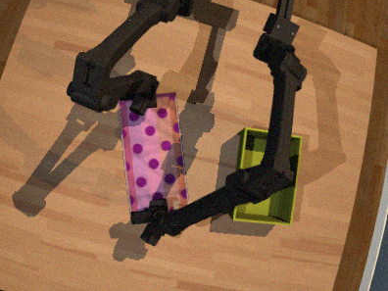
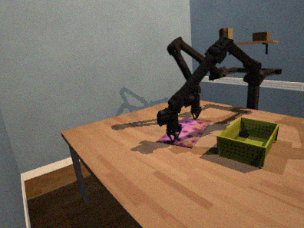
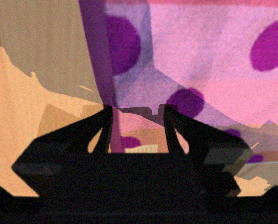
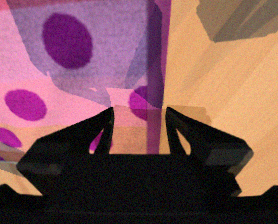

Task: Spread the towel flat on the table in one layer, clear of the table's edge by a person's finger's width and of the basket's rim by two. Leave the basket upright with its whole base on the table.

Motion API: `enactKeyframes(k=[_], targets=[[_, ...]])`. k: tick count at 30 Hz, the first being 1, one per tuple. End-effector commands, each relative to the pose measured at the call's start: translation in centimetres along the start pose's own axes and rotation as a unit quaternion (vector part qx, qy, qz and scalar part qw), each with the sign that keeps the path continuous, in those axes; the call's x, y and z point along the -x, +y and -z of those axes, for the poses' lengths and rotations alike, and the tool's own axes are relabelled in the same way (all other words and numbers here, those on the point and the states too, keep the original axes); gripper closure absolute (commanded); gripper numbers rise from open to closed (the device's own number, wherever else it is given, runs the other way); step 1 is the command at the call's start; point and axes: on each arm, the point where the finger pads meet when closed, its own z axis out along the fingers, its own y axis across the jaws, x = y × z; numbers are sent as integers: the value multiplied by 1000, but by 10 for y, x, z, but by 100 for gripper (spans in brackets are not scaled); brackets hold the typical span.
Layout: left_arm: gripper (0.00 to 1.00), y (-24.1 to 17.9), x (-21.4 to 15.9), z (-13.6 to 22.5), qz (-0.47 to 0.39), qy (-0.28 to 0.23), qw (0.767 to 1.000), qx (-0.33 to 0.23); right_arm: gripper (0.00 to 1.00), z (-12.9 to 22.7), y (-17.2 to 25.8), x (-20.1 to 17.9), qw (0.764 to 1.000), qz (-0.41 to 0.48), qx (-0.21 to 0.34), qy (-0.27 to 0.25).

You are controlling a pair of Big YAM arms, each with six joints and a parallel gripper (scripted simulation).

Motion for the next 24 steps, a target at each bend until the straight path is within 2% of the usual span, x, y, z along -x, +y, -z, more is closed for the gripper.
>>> enactKeyframes(k=[1,2,3,4,8,9,11,12,15,17,20,21,24], targets=[[45,10,8,14,-5,-8,1000,5,44,6,-11,-13,1000,8,-12,11],[45,29,12,36,2,-17,1000,18,44,12,-5,-10,1000,4,-9,7],[45,29,11,39,1,-16,1000,15,44,15,-5,-13,1000,4,-12,9],[45,15,15,41,-6,-14,1000,8,44,18,-5,-14,1000,5,-14,11],[45,6,12,51,-5,-9,1000,3,44,33,-5,-15,1000,5,-15,11],[45,14,16,55,-2,-14,1000,9,35,34,-7,-10,1000,4,-13,8],[45,14,16,55,-2,-14,1000,9,35,43,-18,-6,1000,-1,-16,6],[35,6,13,52,-3,-12,1000,8,35,48,-18,-11,1000,-1,-17,11],[35,-3,12,63,-3,-11,1000,7,35,61,-12,-10,1000,3,-11,8],[35,-3,12,63,-3,-11,1000,7,35,61,-12,-10,1000,3,-11,8],[35,2,14,86,-1,-15,1000,12,35,49,-8,-4,1000,3,-11,5],[35,11,9,72,2,-12,1000,13,35,48,-7,-3,1000,2,-11,4],[35,20,13,69,6,-19,1000,22,35,48,-11,-3,1000,1,-13,4]])
